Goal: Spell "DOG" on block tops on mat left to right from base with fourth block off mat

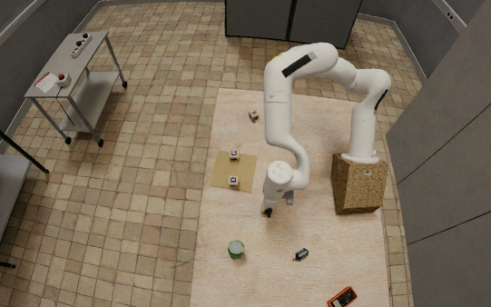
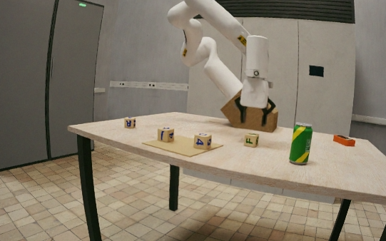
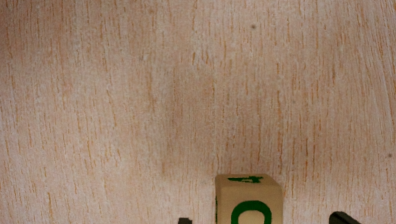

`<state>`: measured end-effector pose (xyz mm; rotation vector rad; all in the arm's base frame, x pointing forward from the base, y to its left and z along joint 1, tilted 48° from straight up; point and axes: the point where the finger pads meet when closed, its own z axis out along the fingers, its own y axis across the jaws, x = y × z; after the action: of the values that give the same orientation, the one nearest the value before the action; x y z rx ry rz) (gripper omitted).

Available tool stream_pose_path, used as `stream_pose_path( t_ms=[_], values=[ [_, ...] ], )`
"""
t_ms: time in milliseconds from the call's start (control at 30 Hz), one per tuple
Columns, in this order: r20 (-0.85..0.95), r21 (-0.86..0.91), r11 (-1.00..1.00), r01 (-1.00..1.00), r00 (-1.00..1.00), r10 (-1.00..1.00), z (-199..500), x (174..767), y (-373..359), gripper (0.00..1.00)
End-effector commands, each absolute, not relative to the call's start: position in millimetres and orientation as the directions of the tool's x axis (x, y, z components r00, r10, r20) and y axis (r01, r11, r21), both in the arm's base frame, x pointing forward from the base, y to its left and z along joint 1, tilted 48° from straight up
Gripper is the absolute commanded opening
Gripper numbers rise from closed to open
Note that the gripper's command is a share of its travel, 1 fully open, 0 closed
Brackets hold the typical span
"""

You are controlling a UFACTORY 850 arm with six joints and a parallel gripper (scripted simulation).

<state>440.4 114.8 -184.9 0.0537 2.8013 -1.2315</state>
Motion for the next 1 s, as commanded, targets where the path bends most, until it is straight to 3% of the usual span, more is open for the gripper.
stream_pose_path(
  t_ms=[0,967],
  values=[
    [-0.090,-0.733,0.677,0.065,-0.996,-0.001,-189,442,111,0.87],
    [-0.090,-0.733,0.677,0.065,-0.996,-0.001,-200,443,99,0.87]
  ],
)
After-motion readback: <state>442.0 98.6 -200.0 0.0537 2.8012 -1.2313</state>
